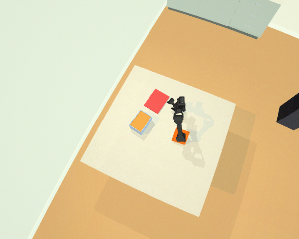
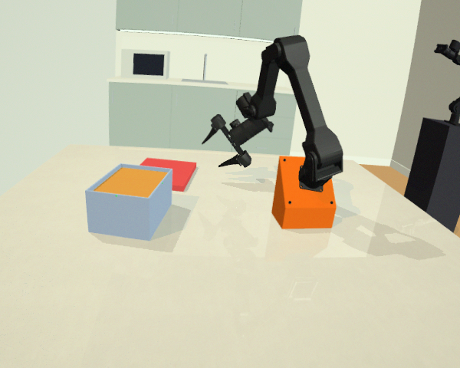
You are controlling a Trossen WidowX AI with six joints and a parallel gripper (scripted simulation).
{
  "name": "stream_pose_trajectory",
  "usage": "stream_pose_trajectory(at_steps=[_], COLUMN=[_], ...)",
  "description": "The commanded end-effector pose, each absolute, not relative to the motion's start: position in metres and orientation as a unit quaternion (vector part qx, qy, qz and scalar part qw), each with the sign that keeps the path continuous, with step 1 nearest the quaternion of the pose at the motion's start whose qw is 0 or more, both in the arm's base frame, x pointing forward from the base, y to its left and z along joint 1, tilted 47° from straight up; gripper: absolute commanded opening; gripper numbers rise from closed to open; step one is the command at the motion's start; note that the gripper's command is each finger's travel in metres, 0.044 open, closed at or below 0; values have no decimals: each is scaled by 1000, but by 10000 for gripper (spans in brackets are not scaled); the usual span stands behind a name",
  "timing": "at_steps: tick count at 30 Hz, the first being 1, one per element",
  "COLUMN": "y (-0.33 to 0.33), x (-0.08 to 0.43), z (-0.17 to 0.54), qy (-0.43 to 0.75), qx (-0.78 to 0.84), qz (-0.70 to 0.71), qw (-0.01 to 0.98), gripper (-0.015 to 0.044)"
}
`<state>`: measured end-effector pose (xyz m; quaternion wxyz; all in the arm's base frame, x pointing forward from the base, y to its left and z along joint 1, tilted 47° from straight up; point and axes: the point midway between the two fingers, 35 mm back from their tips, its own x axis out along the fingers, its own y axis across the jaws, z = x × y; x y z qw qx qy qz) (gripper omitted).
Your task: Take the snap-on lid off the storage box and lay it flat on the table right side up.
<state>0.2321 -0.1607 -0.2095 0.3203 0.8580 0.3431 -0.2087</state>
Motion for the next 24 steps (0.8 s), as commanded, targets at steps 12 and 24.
stream_pose_trajectory(at_steps=[12, 24], y=[-188, -201], x=[227, 222], z=[-185, -172], qy=[339, 339], qx=[856, 856], qz=[-208, -208], qw=[330, 330], gripper=[440, 440])
